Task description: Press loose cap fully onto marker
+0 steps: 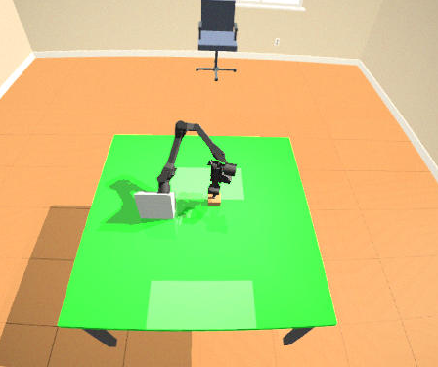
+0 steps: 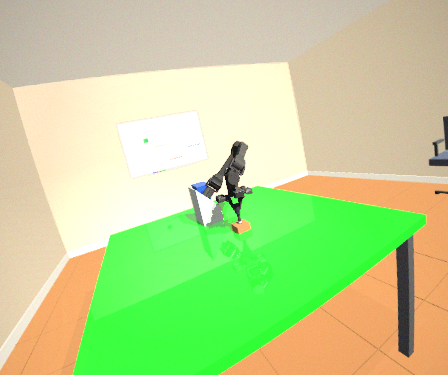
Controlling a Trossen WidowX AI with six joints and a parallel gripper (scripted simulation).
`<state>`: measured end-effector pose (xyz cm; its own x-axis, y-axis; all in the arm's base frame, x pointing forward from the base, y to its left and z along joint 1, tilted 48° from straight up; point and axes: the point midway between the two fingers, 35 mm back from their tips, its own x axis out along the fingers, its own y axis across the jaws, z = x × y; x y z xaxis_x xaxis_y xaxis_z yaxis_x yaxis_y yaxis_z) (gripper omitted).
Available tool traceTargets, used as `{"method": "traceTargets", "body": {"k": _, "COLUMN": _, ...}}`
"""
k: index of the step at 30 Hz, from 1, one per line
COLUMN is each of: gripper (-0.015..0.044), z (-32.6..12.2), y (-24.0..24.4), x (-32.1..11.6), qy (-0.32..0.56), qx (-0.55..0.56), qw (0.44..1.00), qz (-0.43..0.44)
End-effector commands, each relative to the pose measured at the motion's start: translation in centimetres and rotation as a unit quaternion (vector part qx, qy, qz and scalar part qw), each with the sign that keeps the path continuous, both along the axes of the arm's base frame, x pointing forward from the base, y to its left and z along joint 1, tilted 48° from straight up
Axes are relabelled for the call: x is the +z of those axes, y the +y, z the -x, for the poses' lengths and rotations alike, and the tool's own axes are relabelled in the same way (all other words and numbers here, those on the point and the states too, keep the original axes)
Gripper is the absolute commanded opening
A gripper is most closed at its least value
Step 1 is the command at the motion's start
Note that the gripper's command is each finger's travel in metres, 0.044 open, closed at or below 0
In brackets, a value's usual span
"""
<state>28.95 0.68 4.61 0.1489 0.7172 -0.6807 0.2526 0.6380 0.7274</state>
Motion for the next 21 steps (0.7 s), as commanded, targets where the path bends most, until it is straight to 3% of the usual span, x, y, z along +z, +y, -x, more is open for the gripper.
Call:
{"method": "traceTargets", "body": {"k": 1, "gripper": 0.0, "z": 0.0, "y": 0.6, "x": -0.6, "qy": 0.003, "qx": -0.003, "qw": 1.0, "qz": -0.004}}
{"method": "traceTargets", "body": {"k": 21, "gripper": 0.0, "z": -0.3, "y": 2.9, "x": -2.5, "qy": 0.002, "qx": -0.003, "qw": 1.0, "qz": -0.006}}
